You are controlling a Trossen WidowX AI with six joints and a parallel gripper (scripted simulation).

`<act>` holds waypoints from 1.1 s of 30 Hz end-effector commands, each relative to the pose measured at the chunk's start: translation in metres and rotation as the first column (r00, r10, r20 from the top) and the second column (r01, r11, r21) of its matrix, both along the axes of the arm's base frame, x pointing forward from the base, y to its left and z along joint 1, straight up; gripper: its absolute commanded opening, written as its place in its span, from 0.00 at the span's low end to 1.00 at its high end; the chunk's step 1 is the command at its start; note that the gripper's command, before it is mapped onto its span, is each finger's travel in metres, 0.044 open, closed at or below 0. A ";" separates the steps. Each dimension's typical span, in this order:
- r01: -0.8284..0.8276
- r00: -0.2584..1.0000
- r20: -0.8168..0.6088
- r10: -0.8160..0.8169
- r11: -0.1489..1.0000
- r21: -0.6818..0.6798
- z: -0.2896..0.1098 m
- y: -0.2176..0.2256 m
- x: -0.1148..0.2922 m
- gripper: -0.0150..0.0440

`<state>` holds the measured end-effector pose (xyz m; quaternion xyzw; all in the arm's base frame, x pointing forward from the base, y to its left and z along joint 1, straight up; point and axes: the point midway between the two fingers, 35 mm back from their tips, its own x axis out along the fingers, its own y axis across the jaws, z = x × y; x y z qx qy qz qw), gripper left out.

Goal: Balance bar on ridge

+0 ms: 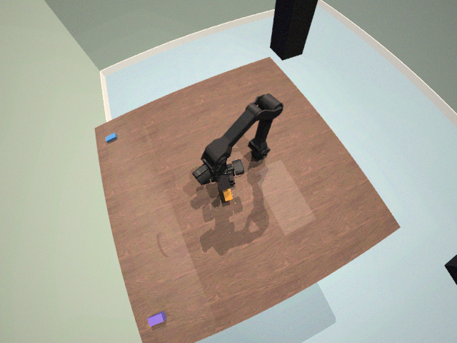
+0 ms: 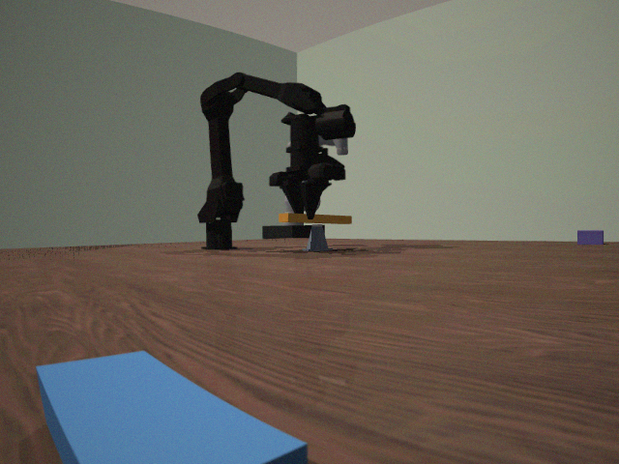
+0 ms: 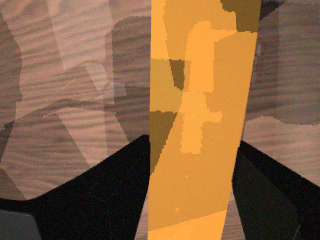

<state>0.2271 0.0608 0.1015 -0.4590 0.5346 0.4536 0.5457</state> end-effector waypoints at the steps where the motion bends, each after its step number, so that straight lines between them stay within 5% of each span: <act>1: 0.003 1.000 0.002 -0.003 1.000 0.001 0.000 0.000 0.000 0.25; 33: 0.003 1.000 0.002 -0.003 1.000 0.001 -0.003 0.000 0.000 0.25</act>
